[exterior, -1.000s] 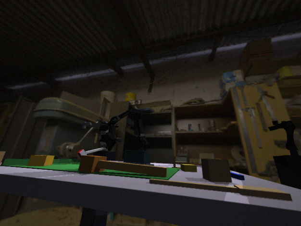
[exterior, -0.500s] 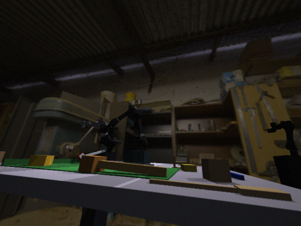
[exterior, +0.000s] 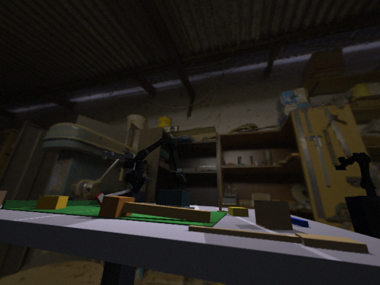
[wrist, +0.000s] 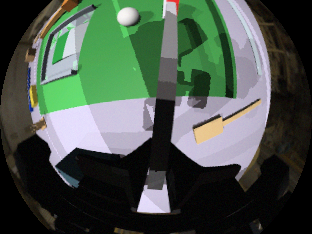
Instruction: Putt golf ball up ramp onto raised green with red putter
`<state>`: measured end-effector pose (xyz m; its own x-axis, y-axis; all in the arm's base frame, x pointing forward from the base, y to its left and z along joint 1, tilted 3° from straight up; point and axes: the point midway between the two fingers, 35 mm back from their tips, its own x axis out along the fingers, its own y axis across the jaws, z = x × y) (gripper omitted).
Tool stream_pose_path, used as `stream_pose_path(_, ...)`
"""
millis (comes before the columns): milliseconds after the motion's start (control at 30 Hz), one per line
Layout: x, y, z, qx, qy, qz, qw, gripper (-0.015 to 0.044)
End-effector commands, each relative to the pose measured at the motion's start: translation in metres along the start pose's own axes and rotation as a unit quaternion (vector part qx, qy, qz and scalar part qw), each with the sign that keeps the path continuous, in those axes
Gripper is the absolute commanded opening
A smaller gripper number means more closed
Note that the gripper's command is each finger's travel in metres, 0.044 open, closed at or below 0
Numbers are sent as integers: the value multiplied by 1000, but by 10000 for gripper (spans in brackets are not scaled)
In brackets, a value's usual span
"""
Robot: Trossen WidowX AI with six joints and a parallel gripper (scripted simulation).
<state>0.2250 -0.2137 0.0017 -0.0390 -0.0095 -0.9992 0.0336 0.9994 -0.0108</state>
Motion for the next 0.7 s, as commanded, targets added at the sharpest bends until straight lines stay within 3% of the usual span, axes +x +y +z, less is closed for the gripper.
stream_pose_path(0, 0, -15, 1, 0, -1, -4, 1000, 0)
stream_pose_path(267, 1, -9, -1, 4, 0, -2, 1000, 0)
stream_pose_path(667, 1, 125, 1, 0, -1, 3, 1000, 0)
